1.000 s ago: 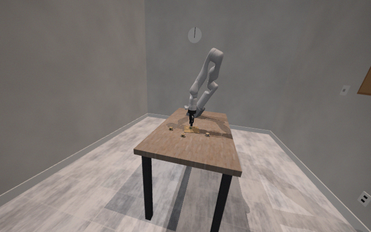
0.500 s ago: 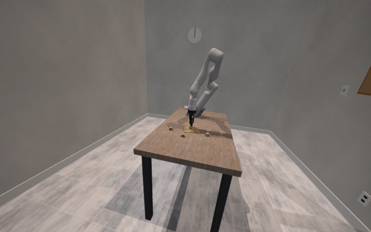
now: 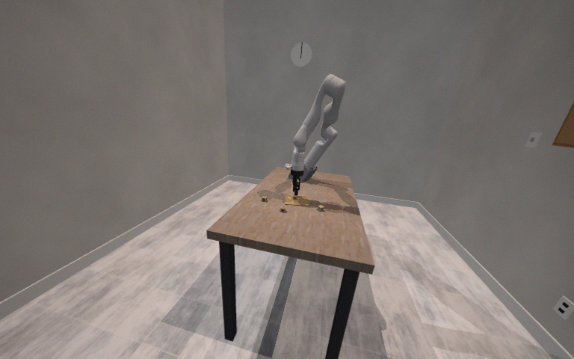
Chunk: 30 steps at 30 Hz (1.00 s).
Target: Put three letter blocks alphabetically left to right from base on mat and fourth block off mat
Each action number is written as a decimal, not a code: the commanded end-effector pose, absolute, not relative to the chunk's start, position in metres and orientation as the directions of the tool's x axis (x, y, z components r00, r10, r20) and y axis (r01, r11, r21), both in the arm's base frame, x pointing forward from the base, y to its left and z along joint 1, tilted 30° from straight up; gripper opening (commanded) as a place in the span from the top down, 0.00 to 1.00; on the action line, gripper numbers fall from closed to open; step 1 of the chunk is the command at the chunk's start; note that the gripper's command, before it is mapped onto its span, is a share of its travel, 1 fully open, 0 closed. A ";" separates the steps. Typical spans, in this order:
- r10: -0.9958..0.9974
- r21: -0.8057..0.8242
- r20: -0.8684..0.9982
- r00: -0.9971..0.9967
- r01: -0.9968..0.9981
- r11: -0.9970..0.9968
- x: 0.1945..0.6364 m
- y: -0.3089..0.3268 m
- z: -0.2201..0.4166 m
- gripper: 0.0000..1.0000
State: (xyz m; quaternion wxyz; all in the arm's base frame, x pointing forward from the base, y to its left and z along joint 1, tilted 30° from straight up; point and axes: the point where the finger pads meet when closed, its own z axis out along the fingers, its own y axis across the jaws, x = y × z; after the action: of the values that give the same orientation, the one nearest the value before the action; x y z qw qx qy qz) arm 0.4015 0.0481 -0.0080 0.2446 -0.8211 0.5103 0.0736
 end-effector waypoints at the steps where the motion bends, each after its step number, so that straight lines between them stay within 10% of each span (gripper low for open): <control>1: -0.803 -0.328 -0.370 0.468 -0.874 -0.359 0.402 0.048 -0.008 0.38; 30: -0.803 -0.328 -0.370 0.468 -0.874 -0.359 0.405 0.058 -0.027 0.38</control>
State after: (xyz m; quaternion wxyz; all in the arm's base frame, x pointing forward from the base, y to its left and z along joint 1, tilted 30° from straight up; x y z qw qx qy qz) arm 0.4071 0.0569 -0.0221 0.2456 -0.8220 0.5092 0.0686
